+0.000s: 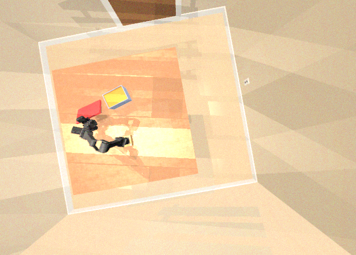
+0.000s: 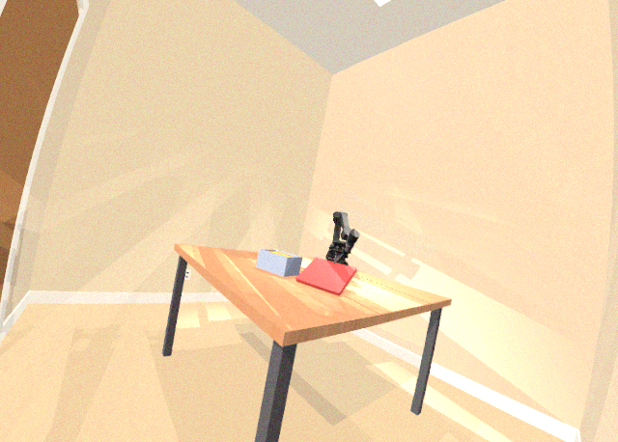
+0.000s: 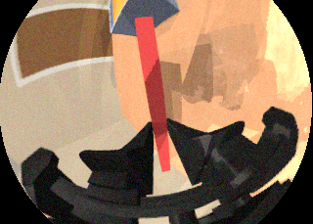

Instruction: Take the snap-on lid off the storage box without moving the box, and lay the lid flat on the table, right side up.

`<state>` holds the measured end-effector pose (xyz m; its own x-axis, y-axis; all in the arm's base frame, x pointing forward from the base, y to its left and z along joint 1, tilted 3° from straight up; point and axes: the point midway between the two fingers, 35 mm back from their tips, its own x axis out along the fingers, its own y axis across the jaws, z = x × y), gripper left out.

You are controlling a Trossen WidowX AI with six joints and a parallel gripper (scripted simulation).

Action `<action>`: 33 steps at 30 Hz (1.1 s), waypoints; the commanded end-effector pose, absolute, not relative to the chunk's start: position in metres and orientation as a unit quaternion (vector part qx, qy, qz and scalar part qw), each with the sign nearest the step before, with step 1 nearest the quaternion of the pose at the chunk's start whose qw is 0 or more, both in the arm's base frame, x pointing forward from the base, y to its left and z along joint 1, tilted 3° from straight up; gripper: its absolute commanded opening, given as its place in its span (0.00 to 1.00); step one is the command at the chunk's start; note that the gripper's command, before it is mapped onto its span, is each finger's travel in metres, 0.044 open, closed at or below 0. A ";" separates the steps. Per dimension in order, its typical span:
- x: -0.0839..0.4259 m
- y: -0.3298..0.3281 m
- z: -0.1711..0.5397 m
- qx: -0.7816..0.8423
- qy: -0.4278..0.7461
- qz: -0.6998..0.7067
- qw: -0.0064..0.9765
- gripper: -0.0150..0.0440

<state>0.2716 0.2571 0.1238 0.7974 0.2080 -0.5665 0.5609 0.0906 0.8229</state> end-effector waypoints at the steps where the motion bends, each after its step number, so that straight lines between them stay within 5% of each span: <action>1: 0.269 0.254 0.109 0.650 0.298 -0.140 0.685 0.25; 33: 0.271 0.255 0.083 0.650 0.298 -0.140 0.685 0.25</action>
